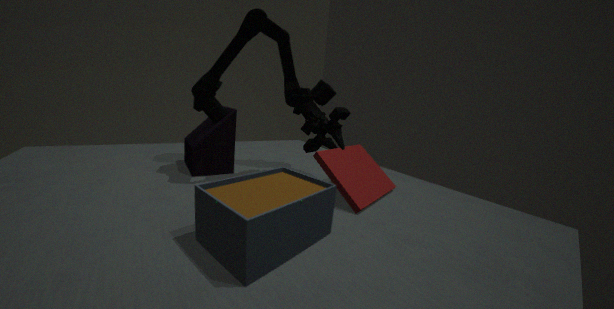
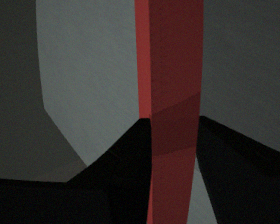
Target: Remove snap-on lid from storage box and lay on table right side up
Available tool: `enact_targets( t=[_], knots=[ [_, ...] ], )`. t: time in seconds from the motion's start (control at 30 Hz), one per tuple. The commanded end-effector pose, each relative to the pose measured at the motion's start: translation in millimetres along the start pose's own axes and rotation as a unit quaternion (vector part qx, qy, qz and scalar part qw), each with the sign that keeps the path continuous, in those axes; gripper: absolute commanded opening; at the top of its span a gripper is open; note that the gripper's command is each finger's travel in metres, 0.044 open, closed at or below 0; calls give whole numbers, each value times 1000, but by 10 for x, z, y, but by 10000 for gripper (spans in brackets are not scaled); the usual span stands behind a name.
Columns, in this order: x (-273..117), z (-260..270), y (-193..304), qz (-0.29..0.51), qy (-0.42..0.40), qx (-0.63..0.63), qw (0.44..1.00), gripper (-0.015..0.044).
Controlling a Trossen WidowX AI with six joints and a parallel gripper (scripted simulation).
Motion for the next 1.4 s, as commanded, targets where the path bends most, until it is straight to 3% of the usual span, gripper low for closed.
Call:
enact_targets(
  t=[0.0, 1.37],
  knots=[
    [46, -62, -13, 0, 8, -4, 1000, 0],
    [255, -320, -8, -1, 8, -4, 1000, 0]
  ],
)
Point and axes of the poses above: the point midway between the two fingers, 35 mm back from their tips, its own x axis out along the fingers, its own z axis across the jaws, y = z × x, the point moved 10 cm from there along -x, back along the fingers, and after that the axes turned 3 degrees about -x, right-handed, at the moved point
